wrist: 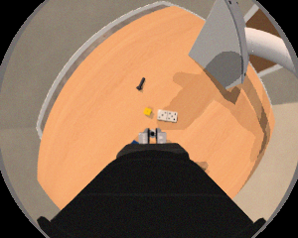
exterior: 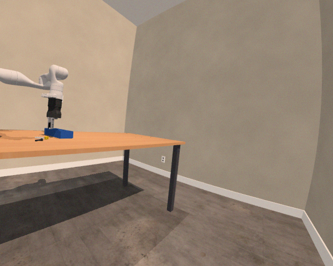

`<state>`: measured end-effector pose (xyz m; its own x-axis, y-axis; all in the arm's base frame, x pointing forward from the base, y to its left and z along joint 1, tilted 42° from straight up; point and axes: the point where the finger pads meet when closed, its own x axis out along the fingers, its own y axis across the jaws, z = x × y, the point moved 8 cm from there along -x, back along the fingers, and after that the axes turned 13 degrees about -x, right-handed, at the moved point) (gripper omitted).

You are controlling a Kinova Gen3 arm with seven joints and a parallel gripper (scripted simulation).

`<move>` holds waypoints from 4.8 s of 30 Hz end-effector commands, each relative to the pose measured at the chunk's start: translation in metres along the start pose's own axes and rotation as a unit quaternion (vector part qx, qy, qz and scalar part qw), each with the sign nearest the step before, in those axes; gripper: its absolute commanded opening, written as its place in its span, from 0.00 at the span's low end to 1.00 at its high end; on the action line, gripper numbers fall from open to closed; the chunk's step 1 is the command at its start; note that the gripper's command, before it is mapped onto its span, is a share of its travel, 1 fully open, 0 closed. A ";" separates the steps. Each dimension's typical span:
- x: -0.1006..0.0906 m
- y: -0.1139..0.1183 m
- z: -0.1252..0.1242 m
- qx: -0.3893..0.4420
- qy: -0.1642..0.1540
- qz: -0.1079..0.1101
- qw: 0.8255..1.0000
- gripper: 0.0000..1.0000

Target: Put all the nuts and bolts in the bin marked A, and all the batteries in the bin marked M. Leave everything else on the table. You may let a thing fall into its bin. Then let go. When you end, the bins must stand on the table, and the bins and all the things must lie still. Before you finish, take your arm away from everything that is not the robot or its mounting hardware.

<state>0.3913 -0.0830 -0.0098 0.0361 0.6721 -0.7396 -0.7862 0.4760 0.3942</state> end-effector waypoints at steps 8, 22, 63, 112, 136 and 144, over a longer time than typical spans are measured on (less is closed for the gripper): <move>-0.011 0.004 0.007 0.004 0.000 -0.001 1.000 0.34; -0.011 0.033 0.084 0.004 0.002 -0.001 1.000 0.34; -0.009 0.072 0.188 -0.487 -0.002 -0.002 0.874 0.34; 0.041 0.071 0.186 -0.486 0.001 -0.002 0.874 0.34; 0.035 0.071 0.185 -0.487 -0.001 0.000 0.874 0.64; 0.027 0.070 0.185 -0.486 0.001 -0.001 0.874 0.64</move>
<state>0.4501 0.0784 0.0954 0.0338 0.6719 -0.7398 -0.9385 -0.2332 -0.2547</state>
